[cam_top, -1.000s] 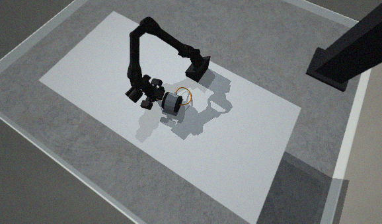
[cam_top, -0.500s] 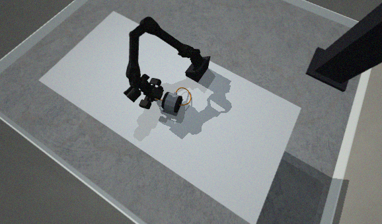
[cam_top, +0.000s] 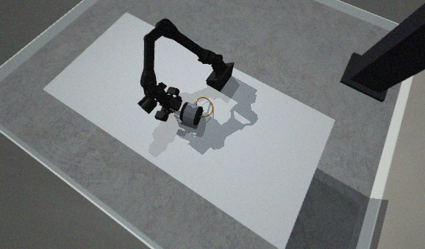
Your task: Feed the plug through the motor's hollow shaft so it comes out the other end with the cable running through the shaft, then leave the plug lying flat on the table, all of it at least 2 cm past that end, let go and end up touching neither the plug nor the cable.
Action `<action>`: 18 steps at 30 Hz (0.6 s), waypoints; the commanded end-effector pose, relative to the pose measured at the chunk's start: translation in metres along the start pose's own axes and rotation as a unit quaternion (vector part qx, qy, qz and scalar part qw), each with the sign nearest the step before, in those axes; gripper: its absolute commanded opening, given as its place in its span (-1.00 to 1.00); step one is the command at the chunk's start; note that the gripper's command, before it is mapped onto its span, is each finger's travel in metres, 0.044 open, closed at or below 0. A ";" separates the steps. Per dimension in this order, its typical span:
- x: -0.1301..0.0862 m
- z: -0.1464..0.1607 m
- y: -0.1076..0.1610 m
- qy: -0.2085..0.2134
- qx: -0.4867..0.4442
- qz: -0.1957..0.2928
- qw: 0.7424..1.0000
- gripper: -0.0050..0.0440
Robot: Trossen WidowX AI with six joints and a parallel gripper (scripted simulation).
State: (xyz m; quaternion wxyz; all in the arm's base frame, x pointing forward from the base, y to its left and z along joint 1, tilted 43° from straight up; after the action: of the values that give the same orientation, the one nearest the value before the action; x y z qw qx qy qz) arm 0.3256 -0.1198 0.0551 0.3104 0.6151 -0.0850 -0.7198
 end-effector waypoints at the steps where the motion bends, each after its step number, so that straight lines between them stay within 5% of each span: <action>1: 0.000 0.000 0.000 0.000 0.000 0.000 1.000 -0.38; 18: -0.002 0.010 0.007 0.000 0.000 0.000 1.000 -0.80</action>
State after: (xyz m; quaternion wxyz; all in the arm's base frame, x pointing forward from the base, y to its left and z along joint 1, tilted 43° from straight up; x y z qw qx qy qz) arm 0.3240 -0.1220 0.0568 0.3115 0.6143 -0.0837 -0.7201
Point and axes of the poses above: the point midway between the two fingers, 35 mm back from their tips, its own x axis out along the fingers, its own z axis across the jaws, y = z × x, the point moved 1 cm from there along -x, back along the fingers, and after that the axes turned 7 degrees about -x, right-handed, at the moved point
